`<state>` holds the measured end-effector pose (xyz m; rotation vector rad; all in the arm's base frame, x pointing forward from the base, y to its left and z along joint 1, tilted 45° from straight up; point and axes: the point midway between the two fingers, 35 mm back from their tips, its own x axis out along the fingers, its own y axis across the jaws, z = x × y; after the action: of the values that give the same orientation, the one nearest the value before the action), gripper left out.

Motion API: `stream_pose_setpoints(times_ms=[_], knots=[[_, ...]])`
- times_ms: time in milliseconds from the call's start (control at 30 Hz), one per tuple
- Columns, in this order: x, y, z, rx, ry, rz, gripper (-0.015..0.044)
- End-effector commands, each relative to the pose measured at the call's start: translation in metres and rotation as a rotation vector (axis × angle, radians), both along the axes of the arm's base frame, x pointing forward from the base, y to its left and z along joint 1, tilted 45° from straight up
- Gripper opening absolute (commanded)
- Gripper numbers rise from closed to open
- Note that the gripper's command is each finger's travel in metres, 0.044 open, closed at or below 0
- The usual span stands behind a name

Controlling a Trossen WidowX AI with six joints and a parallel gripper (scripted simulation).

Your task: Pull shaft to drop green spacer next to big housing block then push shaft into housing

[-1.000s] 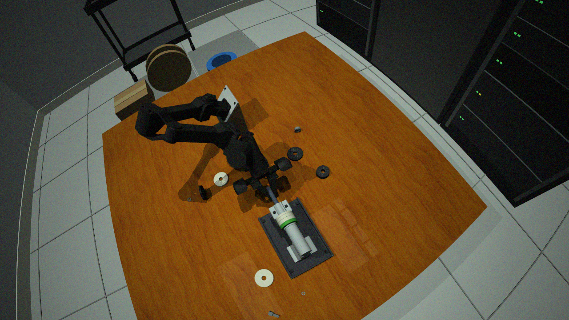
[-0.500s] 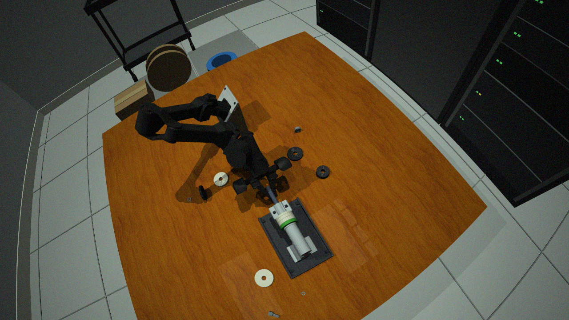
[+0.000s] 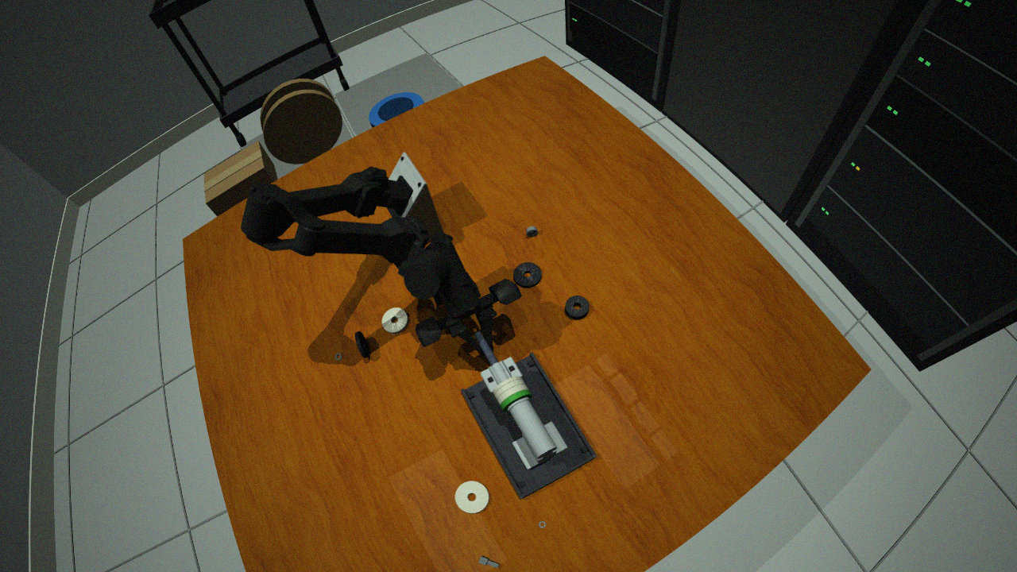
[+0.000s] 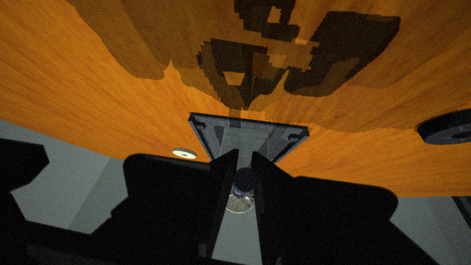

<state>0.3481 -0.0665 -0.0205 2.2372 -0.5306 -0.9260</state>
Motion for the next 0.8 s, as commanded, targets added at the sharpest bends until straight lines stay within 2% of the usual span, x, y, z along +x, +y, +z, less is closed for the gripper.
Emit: stream_pose_setpoints(times_ms=[0,767], knots=[[-0.0015,0.0001,0.0,0.001,-0.002,-0.002,0.0],[-0.0041,0.0004,-0.0002,0.001,-0.002,-0.002,0.0]])
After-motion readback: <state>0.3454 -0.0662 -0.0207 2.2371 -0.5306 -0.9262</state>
